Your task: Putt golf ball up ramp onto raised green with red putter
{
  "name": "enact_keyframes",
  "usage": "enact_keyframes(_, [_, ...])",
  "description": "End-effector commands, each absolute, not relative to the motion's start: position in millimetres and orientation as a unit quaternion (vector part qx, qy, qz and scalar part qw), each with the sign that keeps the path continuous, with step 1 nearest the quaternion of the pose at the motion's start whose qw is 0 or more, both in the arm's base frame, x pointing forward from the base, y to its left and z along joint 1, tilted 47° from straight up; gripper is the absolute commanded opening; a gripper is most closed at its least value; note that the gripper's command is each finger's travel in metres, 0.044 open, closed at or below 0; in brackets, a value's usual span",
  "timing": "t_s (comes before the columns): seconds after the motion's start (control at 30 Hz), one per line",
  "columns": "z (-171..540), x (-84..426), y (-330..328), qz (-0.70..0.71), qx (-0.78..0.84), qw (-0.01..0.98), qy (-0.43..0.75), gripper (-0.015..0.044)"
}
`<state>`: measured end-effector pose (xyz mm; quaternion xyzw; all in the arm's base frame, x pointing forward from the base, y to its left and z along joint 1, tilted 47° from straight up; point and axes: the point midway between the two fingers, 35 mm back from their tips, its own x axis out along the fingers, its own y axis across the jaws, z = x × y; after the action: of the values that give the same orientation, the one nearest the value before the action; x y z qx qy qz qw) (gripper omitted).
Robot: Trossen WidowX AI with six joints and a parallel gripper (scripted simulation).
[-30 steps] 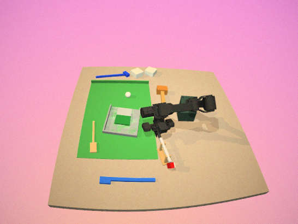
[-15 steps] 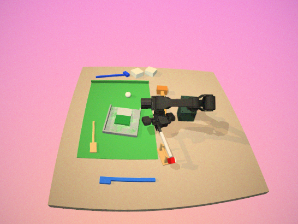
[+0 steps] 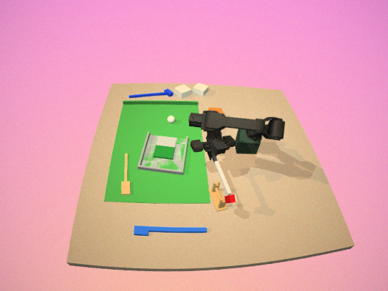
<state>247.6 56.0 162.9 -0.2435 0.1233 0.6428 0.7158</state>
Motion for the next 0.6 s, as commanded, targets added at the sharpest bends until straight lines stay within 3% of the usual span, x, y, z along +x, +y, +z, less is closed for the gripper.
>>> enact_keyframes(0.0, [156.2, 252.7, 47.1, 0.634, -0.229, 0.724, 0.145, 0.0000])
enact_keyframes(0.57, [88.9, 276.1, -48.3, 0.531, -0.082, 0.773, 0.338, 0.0000])
